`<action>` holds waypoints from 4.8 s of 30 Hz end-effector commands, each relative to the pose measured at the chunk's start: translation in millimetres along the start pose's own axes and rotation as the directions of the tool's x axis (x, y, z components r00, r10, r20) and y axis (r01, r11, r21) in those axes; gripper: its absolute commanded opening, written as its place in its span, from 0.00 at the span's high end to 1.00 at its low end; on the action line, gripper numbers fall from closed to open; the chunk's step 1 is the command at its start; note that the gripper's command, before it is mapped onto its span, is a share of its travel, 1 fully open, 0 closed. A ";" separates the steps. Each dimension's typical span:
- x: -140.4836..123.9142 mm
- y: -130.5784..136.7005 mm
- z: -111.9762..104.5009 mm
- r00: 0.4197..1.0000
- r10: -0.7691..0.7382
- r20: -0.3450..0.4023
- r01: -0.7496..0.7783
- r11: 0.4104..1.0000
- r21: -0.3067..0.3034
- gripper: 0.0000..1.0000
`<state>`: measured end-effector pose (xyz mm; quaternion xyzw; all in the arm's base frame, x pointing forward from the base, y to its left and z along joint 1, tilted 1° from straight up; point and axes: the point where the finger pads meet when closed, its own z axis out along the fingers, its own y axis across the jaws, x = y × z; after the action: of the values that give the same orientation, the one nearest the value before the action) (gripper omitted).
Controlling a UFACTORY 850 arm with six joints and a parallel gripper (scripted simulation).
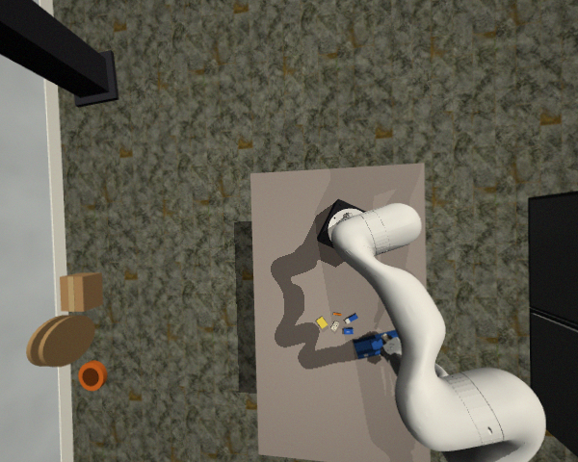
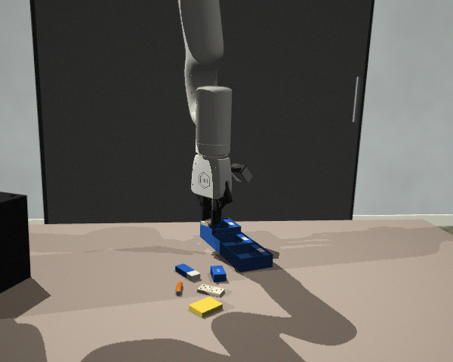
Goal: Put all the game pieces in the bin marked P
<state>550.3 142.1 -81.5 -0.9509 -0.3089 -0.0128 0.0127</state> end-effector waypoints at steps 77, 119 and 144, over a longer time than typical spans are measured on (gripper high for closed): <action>57.3 -29.0 24.4 0.403 -0.915 0.010 0.915 0.403 0.005 1.00; 57.3 -28.5 51.7 0.403 -0.915 0.010 0.915 0.403 0.004 0.69; 57.5 -28.6 30.5 0.403 -0.915 0.010 0.915 0.403 0.005 0.69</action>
<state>579.6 199.8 -117.3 -0.6277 -0.7784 -0.0118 0.0016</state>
